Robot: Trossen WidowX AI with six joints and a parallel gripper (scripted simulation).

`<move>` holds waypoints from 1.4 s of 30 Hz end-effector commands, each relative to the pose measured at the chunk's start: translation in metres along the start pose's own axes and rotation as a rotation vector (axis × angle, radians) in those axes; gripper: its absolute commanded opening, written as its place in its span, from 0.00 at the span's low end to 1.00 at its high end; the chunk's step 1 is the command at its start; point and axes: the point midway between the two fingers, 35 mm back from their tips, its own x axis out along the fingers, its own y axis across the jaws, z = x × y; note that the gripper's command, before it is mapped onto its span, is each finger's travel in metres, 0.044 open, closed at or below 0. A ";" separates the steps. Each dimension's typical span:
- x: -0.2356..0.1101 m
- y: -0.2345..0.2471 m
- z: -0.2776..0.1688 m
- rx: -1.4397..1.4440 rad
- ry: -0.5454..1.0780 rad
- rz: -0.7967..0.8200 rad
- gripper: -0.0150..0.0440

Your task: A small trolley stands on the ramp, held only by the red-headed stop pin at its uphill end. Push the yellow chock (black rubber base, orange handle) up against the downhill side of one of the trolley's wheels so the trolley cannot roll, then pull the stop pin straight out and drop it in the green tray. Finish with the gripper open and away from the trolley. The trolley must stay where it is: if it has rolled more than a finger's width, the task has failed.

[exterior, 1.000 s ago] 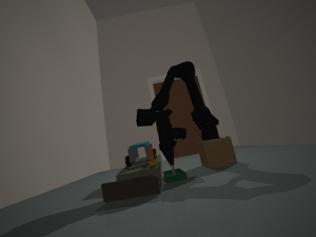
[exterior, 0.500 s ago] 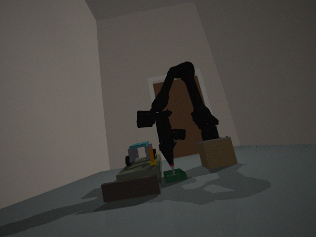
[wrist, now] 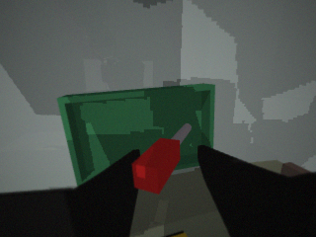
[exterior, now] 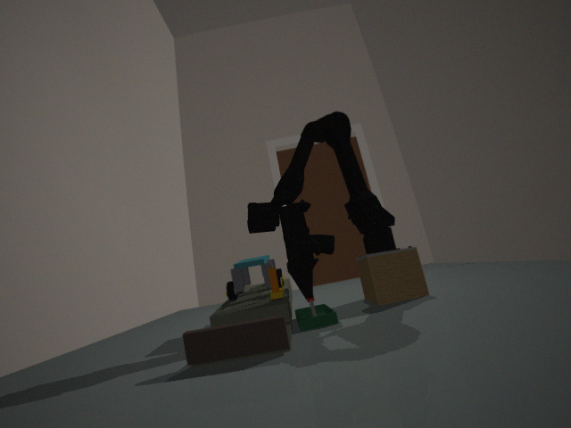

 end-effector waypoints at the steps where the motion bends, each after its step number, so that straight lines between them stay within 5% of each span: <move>1: 0.002 0.002 0.001 -0.005 -0.006 -0.002 0.58; 42: 0.011 0.022 0.000 -0.005 -0.006 0.000 0.58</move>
